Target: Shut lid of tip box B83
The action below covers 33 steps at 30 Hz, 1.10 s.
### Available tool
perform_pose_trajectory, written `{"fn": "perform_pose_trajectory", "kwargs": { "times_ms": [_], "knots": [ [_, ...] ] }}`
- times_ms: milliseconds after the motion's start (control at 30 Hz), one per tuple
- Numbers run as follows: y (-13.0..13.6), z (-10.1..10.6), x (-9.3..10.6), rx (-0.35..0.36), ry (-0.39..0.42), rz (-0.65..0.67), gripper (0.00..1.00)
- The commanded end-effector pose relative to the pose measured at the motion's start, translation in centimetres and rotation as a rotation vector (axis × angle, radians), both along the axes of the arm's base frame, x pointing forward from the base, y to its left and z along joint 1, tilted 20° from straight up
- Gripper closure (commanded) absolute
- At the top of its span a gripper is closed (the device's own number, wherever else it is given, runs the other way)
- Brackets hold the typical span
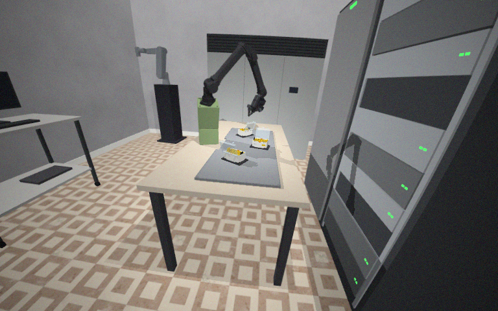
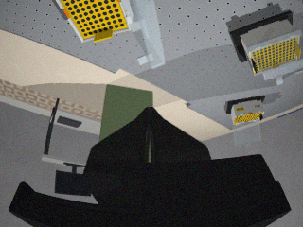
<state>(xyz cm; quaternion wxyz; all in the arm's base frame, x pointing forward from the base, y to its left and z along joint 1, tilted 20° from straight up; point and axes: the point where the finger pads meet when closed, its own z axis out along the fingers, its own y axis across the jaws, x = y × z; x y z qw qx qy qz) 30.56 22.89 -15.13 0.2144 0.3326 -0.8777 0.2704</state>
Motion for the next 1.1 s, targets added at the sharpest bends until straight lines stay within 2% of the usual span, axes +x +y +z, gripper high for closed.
{"fn": "perform_pose_trajectory", "kwargs": {
  "times_ms": [0, 200, 233, 633, 733, 767, 800, 867, 1067],
  "knots": [
    [-0.5, -0.3, -0.7, -0.023, 0.03, 0.01, 1.0],
    [-0.5, -0.3, -0.7, -0.023, 0.03, 0.01, 1.0],
    [-0.4, 0.9, 0.8, 0.024, -0.033, -0.053, 1.0],
    [-5.8, 2.9, 3.0, 0.091, -0.154, -0.429, 1.0],
    [-6.2, 3.1, 3.2, 0.09, -0.156, -0.429, 1.0],
    [-6.3, 1.9, 2.0, 0.061, -0.127, -0.395, 1.0],
    [-7.2, 2.1, 2.5, 0.061, -0.125, -0.406, 1.0],
    [-8.1, 3.8, 4.0, 0.092, -0.147, -0.409, 1.0],
    [-10.7, 4.8, 5.0, 0.09, -0.148, -0.409, 1.0]
  ]
}}
